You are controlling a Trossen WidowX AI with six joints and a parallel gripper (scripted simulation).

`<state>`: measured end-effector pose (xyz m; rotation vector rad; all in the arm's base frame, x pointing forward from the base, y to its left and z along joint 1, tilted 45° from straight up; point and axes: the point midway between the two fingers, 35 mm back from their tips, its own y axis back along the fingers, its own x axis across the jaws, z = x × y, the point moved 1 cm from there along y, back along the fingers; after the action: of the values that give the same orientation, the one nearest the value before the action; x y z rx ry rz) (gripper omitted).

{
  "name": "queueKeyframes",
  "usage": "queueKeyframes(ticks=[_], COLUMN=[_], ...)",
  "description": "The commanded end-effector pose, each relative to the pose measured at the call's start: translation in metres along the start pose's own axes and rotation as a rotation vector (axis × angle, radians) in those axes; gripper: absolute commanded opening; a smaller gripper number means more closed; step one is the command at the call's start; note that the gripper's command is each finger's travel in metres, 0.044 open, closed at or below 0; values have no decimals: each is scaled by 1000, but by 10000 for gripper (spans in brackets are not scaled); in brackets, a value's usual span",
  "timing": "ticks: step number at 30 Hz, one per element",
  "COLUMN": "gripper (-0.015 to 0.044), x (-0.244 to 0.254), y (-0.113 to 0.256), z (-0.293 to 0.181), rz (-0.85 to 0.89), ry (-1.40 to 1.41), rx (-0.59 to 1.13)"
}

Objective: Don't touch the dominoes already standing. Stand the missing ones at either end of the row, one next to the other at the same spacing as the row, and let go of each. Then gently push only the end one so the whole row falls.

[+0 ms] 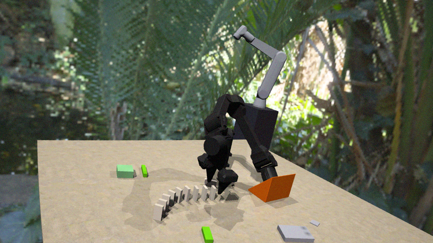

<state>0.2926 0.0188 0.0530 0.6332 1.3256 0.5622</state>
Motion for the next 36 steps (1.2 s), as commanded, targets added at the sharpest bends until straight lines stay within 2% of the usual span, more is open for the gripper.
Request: queueKeyframes(ticks=[1,6,13,15,23,33,36], gripper=[440,440,440,440,440,440,440], x=[5,0,0,-10,-112,-112,-111], y=[50,112,114,108,40,38,21], z=[5,-3,-4,-3,-25,-25,-23], rz=[26,32,32,33,3,2,4], ry=[21,60,61,8,-576,-590,-590], rx=[-33,-47,-47,-43,0,1,1])
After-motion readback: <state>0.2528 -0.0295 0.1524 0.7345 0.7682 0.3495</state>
